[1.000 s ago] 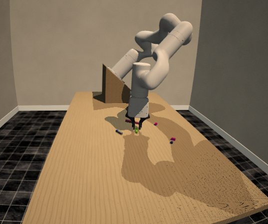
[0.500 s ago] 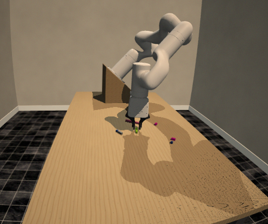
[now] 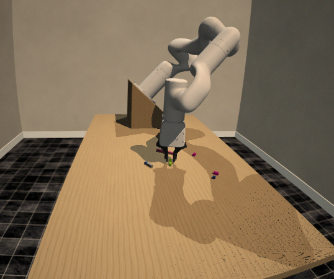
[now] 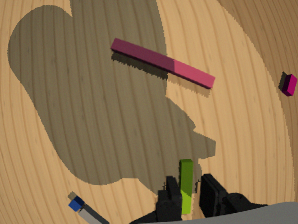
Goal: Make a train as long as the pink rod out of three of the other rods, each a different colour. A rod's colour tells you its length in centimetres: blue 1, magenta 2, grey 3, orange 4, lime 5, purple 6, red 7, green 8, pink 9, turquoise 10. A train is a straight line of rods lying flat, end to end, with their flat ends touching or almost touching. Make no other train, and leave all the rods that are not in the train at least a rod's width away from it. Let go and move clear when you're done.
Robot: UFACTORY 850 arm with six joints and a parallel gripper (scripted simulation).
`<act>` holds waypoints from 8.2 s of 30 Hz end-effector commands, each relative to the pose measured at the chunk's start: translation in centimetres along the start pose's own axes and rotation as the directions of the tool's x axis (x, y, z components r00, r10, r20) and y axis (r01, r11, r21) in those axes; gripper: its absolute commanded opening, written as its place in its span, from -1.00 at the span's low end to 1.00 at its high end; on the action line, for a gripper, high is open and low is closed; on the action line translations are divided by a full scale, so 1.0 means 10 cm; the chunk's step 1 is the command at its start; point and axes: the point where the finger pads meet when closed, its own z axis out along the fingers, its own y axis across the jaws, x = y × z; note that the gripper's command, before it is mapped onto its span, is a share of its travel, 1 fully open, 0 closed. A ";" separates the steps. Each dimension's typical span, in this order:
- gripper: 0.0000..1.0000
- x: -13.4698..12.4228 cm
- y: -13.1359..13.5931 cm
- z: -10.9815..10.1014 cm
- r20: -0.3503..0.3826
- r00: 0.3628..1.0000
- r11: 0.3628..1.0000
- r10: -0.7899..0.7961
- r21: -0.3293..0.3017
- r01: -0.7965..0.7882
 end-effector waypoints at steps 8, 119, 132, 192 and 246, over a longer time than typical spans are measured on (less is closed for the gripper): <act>-0.51 -0.01 0.00 0.07 0.002 1.000 1.000 0.000 0.000 0.000; -0.92 -0.01 0.00 -0.89 0.002 1.000 1.000 0.000 0.000 0.000; -0.92 -0.21 -0.14 -0.89 0.002 0.974 0.974 -0.227 -0.002 0.227; -0.92 -0.64 -0.54 -0.22 0.001 0.698 0.698 -0.717 0.001 0.717; -0.92 -0.65 -0.54 -0.01 0.001 0.698 0.698 -0.717 0.001 0.717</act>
